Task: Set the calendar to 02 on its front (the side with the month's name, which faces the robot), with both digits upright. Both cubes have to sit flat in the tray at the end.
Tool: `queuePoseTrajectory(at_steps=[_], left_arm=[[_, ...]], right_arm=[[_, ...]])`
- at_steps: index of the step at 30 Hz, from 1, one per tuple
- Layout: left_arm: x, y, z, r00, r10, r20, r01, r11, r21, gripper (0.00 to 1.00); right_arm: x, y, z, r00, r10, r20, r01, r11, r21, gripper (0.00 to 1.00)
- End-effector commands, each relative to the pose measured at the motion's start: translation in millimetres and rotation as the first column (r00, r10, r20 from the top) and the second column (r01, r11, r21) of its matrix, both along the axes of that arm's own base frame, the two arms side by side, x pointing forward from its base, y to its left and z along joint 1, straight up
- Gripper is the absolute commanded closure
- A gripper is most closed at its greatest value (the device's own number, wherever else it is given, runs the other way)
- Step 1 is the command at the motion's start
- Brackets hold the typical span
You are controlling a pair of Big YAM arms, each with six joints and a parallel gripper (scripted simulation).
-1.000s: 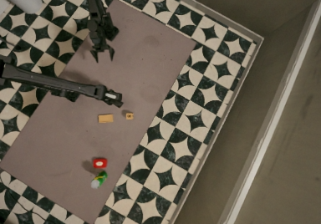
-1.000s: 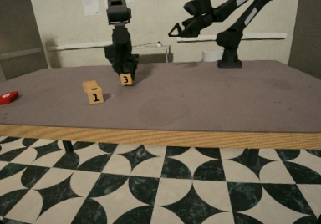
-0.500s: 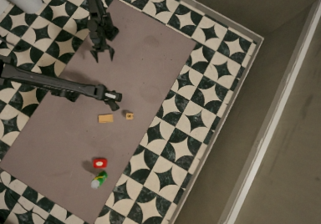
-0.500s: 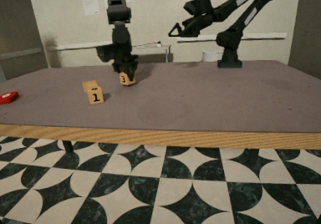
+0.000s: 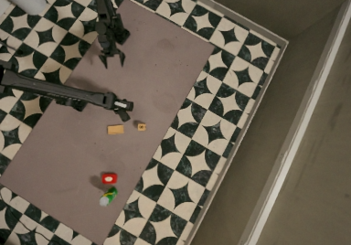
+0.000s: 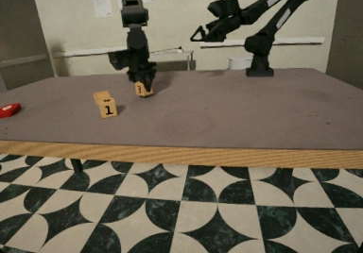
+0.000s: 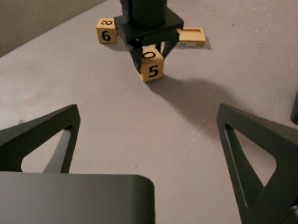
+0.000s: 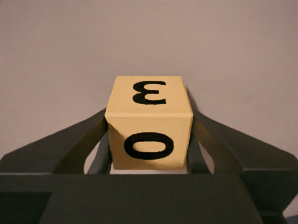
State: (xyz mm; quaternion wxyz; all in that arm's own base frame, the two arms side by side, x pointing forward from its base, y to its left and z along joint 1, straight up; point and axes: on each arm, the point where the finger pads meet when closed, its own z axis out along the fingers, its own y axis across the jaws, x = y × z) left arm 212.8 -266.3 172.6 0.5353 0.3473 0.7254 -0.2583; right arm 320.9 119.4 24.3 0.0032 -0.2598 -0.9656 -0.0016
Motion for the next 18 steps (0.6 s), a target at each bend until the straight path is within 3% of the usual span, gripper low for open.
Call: queuePoseTrajectory(at_steps=[1,18], left_arm=[[3.2,-4.5,12.3,1.000,-0.002,0.017,0.002,1.000,-0.016,0.00],[3.2,-4.5,12.3,1.000,-0.002,0.017,0.002,1.000,-0.016,0.00]], right_arm=[[1.5,3.7,-2.3,1.000,0.001,0.009,-0.001,1.000,0.001,0.60],[0.9,2.9,-11.1,1.000,0.000,0.005,0.000,1.000,0.000,0.60]])
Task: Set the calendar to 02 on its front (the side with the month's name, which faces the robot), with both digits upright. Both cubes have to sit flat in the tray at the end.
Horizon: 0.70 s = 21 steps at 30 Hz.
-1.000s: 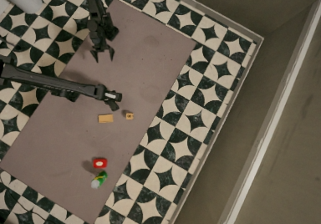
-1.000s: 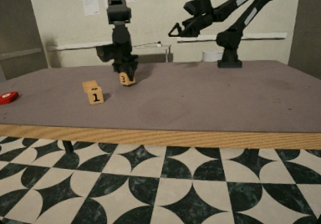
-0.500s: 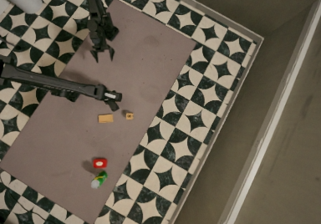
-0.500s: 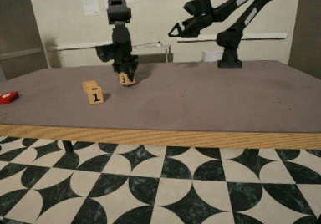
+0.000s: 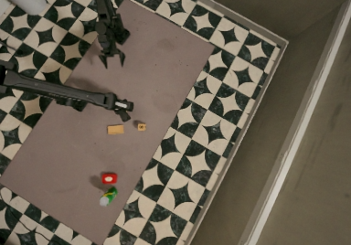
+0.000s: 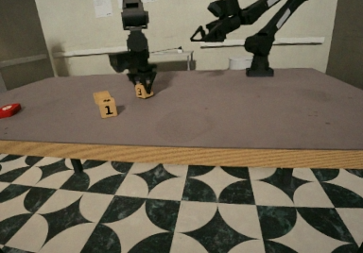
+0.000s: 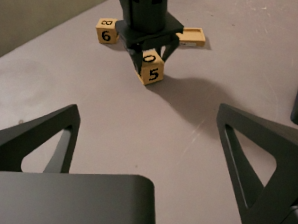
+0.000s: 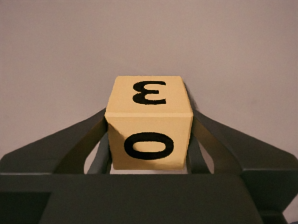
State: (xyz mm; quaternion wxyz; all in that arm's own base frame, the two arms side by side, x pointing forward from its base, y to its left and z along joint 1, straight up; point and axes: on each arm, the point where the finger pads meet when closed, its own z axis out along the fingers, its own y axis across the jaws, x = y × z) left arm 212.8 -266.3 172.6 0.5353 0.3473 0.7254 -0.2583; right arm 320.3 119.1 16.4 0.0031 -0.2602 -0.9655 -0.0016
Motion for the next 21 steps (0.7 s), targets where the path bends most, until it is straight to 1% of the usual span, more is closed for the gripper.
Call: queuePoseTrajectory(at_steps=[1,2,4,5,7,8,9,10,16,17,18,19,20,21], left_arm=[[3.2,-4.5,12.2,1.000,-0.002,0.017,0.002,1.000,-0.016,0.00],[3.2,-4.5,12.2,1.000,-0.002,0.017,0.002,1.000,-0.016,0.00],[3.2,-4.5,12.2,1.000,-0.002,0.017,0.002,1.000,-0.016,0.00],[3.2,-4.5,12.2,1.000,-0.002,0.017,0.002,1.000,-0.016,0.00],[3.2,-4.5,12.2,1.000,-0.002,0.017,0.002,1.000,-0.016,0.00],[3.2,-4.5,12.2,1.000,-0.002,0.017,0.002,1.000,-0.016,0.00],[3.2,-4.5,12.2,1.000,-0.002,0.017,0.002,1.000,-0.016,0.00],[3.2,-4.5,12.2,1.000,-0.002,0.017,0.002,1.000,-0.016,0.00],[3.2,-4.5,12.2,1.000,-0.002,0.017,0.002,1.000,-0.016,0.00],[3.2,-4.5,12.2,1.000,-0.002,0.017,0.002,1.000,-0.016,0.00],[3.2,-4.5,12.2,1.000,-0.002,0.017,0.002,1.000,-0.016,0.00],[3.2,-4.5,12.2,1.000,-0.002,0.017,0.002,1.000,-0.016,0.00],[3.2,-4.5,12.2,1.000,-0.002,0.017,0.002,1.000,-0.016,0.00],[3.2,-4.5,12.2,1.000,-0.002,0.017,0.002,1.000,-0.016,0.00]], right_arm=[[4.1,4.1,0.6,1.000,0.001,0.016,-0.001,1.000,0.004,0.60],[-3.0,1.3,-7.8,1.000,0.001,-0.005,-0.001,1.000,-0.004,0.60],[3.8,3.9,-2.4,1.000,0.001,0.012,-0.001,1.000,0.002,0.60],[-1.9,1.6,-8.8,1.000,0.001,-0.004,-0.001,1.000,-0.003,0.60],[-1.9,1.6,-8.8,1.000,0.001,-0.004,-0.001,1.000,-0.003,0.60],[4.0,3.8,-2.1,1.000,0.000,0.016,-0.001,1.000,0.004,0.60],[4.2,3.9,-0.9,1.000,0.000,0.018,-0.001,1.000,0.005,0.60],[3.0,3.5,-7.4,1.000,0.001,0.006,-0.001,1.000,0.000,0.60],[3.7,3.7,-3.6,1.000,0.000,0.014,-0.001,1.000,0.003,0.60],[3.7,3.7,-3.6,1.000,0.000,0.014,-0.001,1.000,0.003,0.49],[3.1,1.5,-2.1,1.000,-0.005,0.011,0.005,1.000,0.003,0.44],[6.0,0.5,4.9,0.999,-0.020,0.030,0.019,1.000,0.011,0.33],[15.2,0.0,12.1,0.999,-0.017,0.048,0.016,1.000,0.017,0.31],[16.2,-0.5,14.8,0.999,-0.010,0.050,0.010,1.000,0.017,0.31]])
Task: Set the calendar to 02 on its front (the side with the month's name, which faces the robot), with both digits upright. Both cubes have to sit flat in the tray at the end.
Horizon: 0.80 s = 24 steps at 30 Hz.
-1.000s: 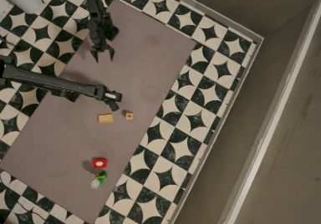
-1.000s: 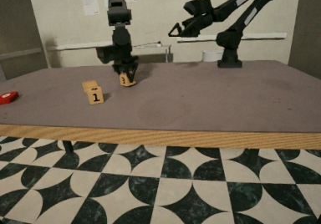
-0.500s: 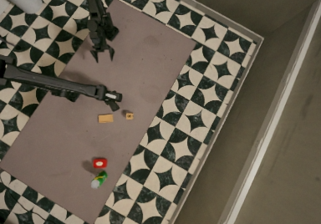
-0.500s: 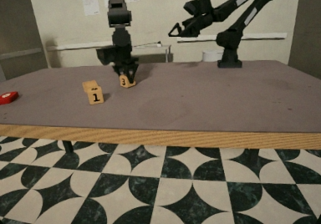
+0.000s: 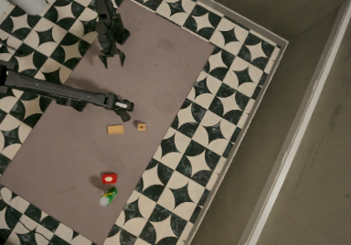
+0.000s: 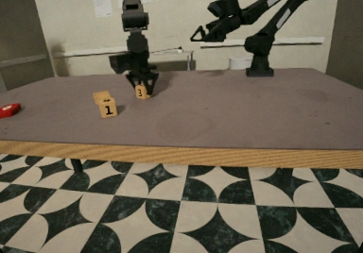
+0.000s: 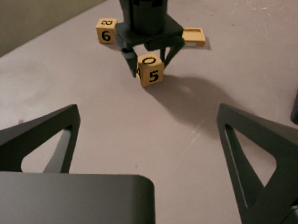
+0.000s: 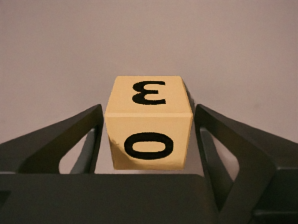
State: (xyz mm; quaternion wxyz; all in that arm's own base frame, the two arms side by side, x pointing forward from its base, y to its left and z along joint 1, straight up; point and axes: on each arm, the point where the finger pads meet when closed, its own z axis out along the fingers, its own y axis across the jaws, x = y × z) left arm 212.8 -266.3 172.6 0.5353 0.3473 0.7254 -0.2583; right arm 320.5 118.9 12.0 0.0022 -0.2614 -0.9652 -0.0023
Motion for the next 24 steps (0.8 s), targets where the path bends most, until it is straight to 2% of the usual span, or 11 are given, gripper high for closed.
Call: queuePoseTrajectory(at_steps=[1,20,23,24], left_arm=[[3.2,-4.5,12.2,1.000,-0.002,0.017,0.002,1.000,-0.016,0.00],[3.2,-4.5,12.2,1.000,-0.002,0.017,0.002,1.000,-0.016,0.00],[3.2,-4.5,12.2,1.000,-0.002,0.017,0.002,1.000,-0.016,0.00],[3.2,-4.5,12.2,1.000,-0.002,0.017,0.002,1.000,-0.016,0.00]], right_arm=[[16.3,-1.0,21.0,0.999,-0.004,0.050,0.003,1.000,0.017,0.31],[19.5,-1.3,50.4,0.997,-0.003,0.079,0.001,1.000,0.026,0.31],[21.0,-4.0,60.2,0.997,-0.003,0.080,0.001,1.000,0.026,0.00],[20.9,-4.2,65.2,0.997,-0.004,0.080,0.002,1.000,0.026,0.00]])
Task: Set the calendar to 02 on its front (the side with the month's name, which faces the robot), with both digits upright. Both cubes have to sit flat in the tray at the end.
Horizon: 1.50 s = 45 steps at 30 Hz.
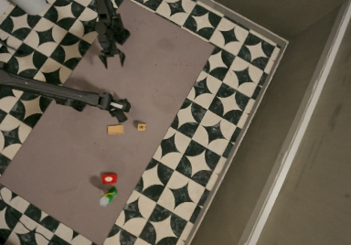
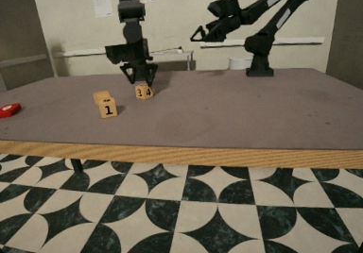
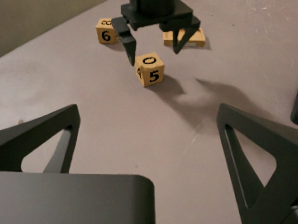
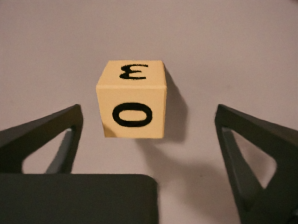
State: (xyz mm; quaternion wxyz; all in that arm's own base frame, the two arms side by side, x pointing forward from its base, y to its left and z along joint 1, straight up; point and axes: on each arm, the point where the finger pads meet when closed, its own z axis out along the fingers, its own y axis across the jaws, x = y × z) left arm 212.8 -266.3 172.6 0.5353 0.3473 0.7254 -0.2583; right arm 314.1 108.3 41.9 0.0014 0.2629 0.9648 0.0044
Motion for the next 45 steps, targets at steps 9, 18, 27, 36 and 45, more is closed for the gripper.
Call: queuePoseTrajectory(at_steps=[9,18,27,36,45], left_arm=[[3.2,-4.5,12.2,1.000,-0.002,0.017,0.002,1.000,-0.016,0.00],[6.1,-8.3,27.0,0.999,-0.006,0.036,0.006,1.000,-0.023,0.00],[0.5,11.1,43.9,0.999,0.017,0.036,-0.016,1.000,-0.023,0.00],[-6.6,23.6,54.1,0.999,0.025,0.036,-0.024,0.999,-0.024,0.00],[-14.3,36.3,62.5,0.999,0.033,0.037,-0.032,0.999,-0.025,0.00]], right_arm=[[9.1,13.0,34.4,1.000,0.000,0.000,0.000,1.000,-0.001,0.00],[7.7,14.6,33.9,0.996,0.090,0.004,-0.090,0.996,-0.002,0.00],[11.0,28.1,34.8,0.855,0.519,-0.018,-0.519,0.854,-0.041,0.00],[8.3,37.1,33.6,0.628,0.776,-0.055,-0.778,0.625,-0.059,0.00],[5.0,47.6,32.4,0.262,0.959,-0.112,-0.965,0.257,-0.055,0.00]])
